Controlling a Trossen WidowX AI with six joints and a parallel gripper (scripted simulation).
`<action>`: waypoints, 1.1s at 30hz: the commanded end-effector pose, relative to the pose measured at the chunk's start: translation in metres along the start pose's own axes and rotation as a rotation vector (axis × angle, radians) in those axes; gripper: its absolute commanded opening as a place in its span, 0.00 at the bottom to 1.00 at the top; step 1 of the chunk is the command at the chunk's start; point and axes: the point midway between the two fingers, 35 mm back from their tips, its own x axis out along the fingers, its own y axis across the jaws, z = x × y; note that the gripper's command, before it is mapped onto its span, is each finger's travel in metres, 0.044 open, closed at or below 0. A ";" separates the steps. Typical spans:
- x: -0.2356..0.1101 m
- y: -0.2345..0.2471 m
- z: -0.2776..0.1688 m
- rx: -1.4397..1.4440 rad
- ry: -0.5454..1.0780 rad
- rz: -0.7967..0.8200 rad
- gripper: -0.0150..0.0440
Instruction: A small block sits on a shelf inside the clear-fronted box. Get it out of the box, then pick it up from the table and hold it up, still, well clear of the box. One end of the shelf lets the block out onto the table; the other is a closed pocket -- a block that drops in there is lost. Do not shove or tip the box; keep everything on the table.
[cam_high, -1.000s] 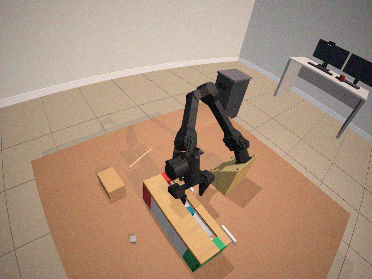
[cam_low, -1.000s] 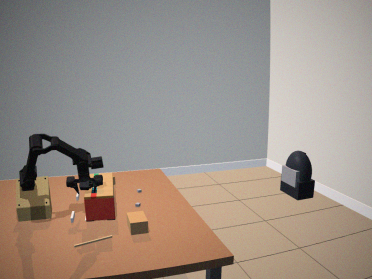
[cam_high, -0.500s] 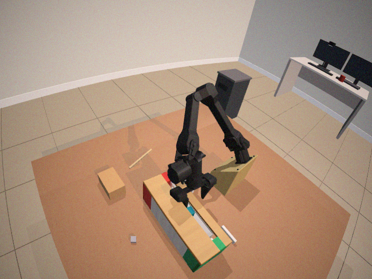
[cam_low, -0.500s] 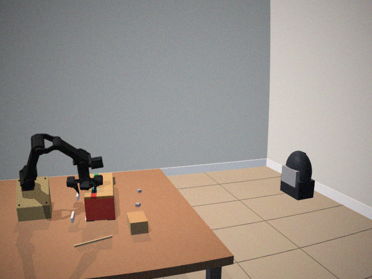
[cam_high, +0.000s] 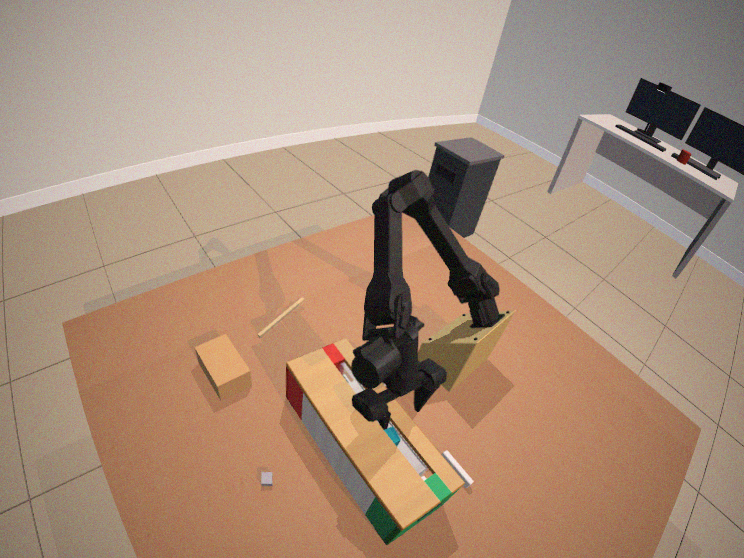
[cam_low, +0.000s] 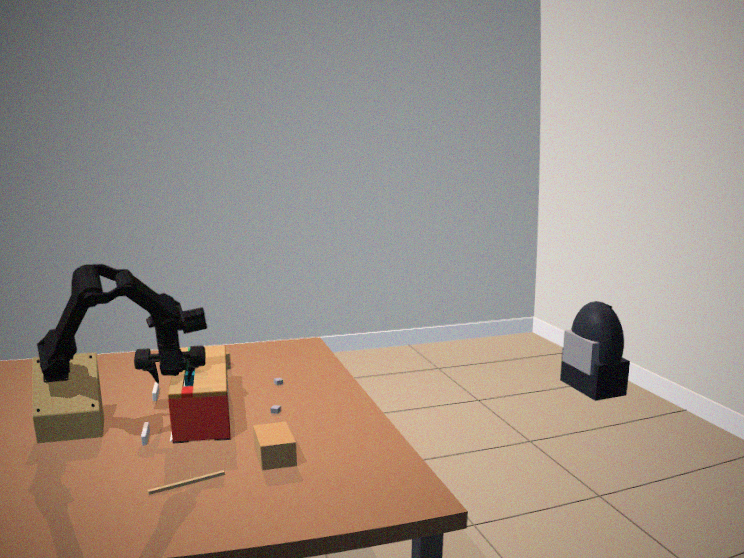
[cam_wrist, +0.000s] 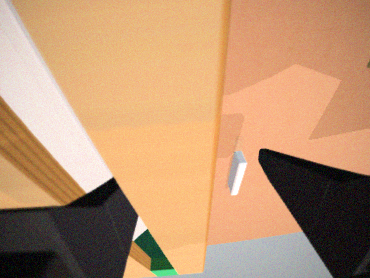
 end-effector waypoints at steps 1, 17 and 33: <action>0.004 0.001 -0.012 0.000 0.002 0.001 0.93; 0.018 0.001 -0.050 0.001 0.004 0.002 0.93; 0.030 0.001 -0.086 0.001 0.005 0.002 0.93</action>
